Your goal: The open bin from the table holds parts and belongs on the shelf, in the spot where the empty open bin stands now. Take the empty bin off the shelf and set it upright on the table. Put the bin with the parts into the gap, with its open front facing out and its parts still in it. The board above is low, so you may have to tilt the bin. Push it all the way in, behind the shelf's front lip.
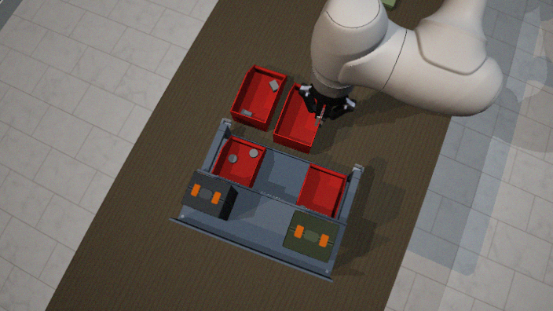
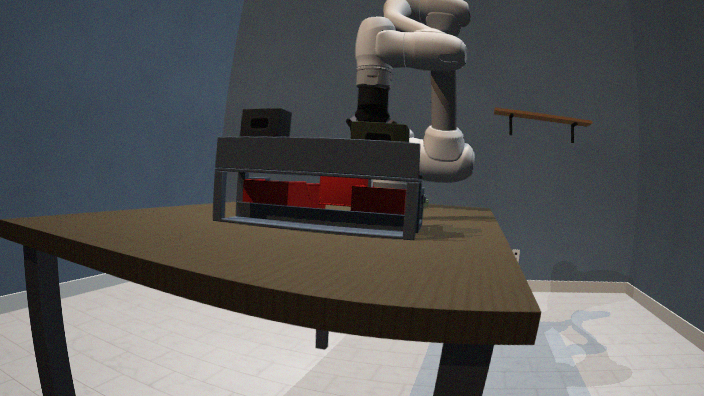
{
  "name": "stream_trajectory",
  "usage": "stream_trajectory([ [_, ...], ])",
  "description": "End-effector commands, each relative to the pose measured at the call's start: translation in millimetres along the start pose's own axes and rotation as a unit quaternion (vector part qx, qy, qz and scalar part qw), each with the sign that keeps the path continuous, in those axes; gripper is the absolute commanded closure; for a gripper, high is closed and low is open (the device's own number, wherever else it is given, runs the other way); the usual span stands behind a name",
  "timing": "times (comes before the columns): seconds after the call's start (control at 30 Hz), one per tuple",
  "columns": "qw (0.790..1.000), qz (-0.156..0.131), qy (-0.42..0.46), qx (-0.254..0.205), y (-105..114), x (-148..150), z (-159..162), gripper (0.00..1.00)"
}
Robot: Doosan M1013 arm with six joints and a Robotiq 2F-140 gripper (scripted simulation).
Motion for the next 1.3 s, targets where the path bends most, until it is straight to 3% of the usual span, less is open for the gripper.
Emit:
stream_trajectory([
  [0.0, 1.000, 0.000, 0.000, 0.000, 11, 0, 0, 0.90],
  [0.6, 1.000, 0.000, 0.000, 0.000, 51, 0, 0, 0.90],
  [1.27, 1.000, 0.000, 0.000, 0.000, 56, 0, 0, 0.90],
])
Point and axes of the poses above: the point where the finger pads meet when closed, its own y axis back along the fingers, its own x axis across the jaws, z = x × y, the point moved 8 cm from there along y, back along the fingers, and after that the axes turned 3 degrees about -y, right-handed, at the moved point
